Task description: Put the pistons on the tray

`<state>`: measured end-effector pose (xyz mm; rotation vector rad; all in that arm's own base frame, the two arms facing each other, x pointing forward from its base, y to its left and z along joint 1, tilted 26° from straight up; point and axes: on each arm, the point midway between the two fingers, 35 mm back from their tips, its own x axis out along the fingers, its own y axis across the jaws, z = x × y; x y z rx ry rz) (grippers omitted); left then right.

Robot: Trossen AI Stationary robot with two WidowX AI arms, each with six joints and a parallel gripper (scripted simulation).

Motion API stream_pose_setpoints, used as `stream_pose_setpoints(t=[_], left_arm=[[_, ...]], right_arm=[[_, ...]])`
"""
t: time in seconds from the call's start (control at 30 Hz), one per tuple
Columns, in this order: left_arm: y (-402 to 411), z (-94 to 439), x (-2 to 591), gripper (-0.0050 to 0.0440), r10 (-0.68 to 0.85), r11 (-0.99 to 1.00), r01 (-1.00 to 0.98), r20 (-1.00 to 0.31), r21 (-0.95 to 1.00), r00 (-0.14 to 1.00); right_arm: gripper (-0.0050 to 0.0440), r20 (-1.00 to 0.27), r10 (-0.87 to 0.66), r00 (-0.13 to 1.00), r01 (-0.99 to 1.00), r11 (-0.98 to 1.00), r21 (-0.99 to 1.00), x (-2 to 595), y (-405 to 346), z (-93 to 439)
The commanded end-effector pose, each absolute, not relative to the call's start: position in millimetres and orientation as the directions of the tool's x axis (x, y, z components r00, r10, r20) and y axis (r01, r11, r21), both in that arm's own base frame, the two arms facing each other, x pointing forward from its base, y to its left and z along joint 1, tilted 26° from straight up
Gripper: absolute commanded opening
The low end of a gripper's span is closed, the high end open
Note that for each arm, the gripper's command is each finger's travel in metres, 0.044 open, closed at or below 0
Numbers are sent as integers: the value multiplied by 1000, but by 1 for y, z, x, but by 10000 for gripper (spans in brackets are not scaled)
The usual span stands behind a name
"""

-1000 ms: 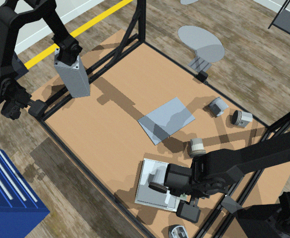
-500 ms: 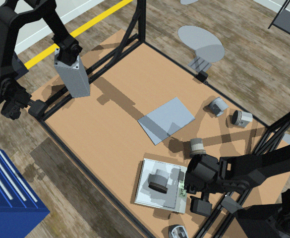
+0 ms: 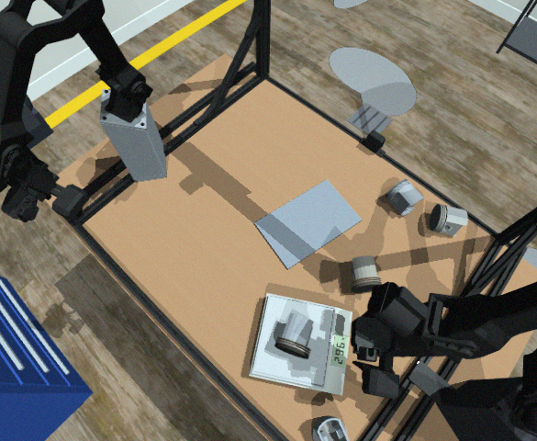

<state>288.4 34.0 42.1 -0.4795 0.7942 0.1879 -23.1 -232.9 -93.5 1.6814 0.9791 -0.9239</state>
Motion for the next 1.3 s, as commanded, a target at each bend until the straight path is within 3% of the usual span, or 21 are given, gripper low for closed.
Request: stream_pose_setpoints(t=[0.0,1.27], left_arm=[[33,39,286,378,-16,875,-342,-728,-342,685],[33,38,288,378,-23,879,-337,-736,-338,677]], right_arm=[[440,-897,193,397,907,-230,352,-23,-233,-93],[440,-897,193,397,907,-230,352,-23,-233,-93]])
